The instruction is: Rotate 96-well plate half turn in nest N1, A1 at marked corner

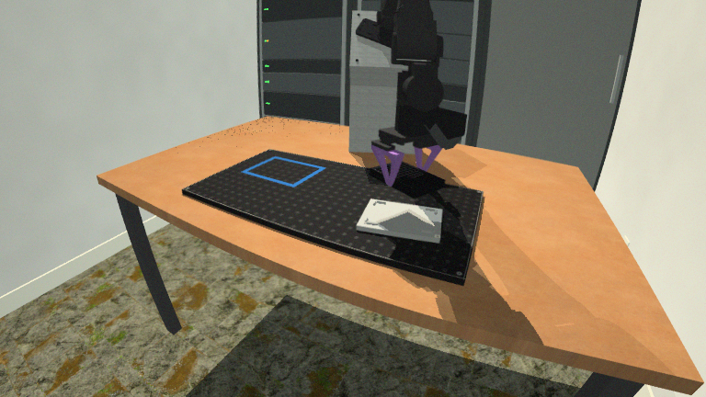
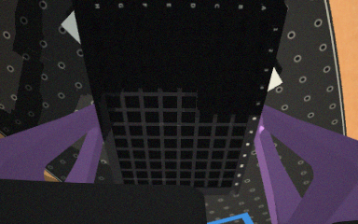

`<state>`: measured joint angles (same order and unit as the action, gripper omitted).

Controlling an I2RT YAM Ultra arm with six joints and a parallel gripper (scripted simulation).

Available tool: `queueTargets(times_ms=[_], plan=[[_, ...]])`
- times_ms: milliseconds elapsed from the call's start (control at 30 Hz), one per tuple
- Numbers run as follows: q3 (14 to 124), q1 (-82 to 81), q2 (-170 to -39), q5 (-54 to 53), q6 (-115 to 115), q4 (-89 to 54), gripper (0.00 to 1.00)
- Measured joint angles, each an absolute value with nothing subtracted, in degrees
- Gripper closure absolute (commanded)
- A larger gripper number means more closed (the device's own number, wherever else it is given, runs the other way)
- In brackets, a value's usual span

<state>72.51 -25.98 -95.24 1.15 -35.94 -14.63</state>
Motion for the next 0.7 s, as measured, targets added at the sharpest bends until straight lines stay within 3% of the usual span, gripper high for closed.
queueTargets(times_ms=[700], plan=[[72.4,-26.0,-95.2,1.1,-70.3,-14.6,1.0]])
